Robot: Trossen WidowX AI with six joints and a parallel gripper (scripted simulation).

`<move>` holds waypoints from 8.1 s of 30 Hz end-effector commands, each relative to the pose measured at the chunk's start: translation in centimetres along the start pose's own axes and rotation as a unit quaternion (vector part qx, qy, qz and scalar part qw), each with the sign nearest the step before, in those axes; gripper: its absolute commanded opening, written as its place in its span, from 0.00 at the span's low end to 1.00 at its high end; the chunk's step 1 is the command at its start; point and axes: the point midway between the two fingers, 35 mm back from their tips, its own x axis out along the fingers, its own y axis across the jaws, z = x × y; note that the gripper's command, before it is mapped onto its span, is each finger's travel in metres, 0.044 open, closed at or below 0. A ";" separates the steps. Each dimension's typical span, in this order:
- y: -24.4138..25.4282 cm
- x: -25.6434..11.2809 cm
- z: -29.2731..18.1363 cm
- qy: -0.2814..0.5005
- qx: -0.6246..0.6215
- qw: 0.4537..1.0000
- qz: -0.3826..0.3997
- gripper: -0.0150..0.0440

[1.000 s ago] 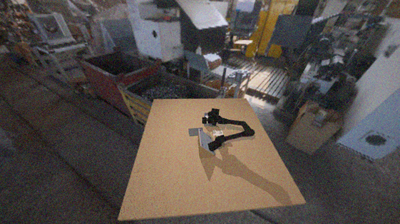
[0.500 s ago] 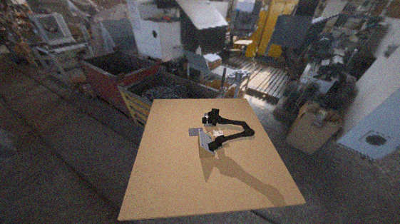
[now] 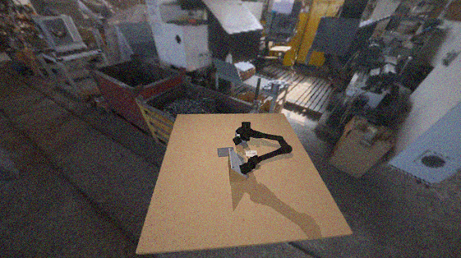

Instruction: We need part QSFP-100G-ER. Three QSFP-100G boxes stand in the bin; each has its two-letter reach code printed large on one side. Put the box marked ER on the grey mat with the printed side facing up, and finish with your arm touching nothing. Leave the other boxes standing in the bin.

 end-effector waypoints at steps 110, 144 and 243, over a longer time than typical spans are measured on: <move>-1.2 -1.5 1.9 0.066 -0.511 0.852 0.091 0.52; 0.5 -4.4 -0.8 0.065 -0.512 0.851 0.093 0.52; 1.9 0.2 -0.6 0.143 -0.496 0.827 0.222 0.66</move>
